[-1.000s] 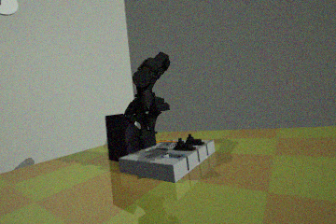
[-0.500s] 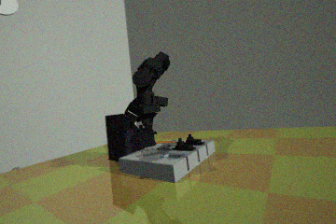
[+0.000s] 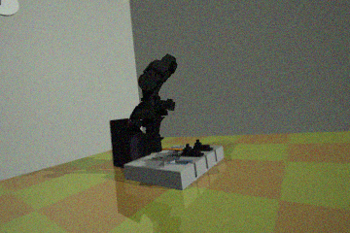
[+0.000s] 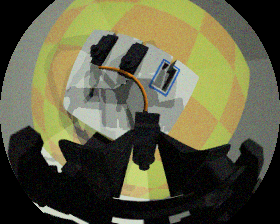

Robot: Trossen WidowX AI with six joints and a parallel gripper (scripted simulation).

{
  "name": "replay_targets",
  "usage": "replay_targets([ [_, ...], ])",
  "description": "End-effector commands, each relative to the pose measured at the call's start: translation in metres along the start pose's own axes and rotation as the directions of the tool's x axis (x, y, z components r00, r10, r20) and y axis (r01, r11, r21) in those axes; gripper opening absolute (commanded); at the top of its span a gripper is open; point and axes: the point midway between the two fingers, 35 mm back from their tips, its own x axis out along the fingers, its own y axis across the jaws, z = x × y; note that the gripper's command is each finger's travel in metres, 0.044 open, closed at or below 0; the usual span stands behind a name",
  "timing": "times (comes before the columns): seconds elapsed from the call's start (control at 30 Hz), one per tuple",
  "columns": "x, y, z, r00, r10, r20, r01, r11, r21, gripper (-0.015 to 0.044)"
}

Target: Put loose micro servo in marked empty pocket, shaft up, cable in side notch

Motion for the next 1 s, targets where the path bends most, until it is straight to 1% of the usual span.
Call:
replay_targets([
  [0.0, -0.001, -0.001, -0.001, 1.000, -0.004, -0.004, 0.005, 0.990, 0.142, 0.0000],
  [0.2, -0.001, -0.001, -0.001, 1.000, -0.004, -0.004, 0.005, 0.939, 0.344, 0.0000],
  [0.27, -0.001, -0.001, -0.001, 1.000, -0.004, -0.004, 0.006, 0.922, 0.386, 0.0000],
  [0.53, -0.001, -0.003, 0.003, 1.000, -0.004, -0.004, 0.006, 0.920, 0.392, 0.0000],
  [0.97, -0.001, -0.022, 0.050, 1.000, -0.005, -0.002, 0.006, 0.921, 0.390, 0.0000],
])
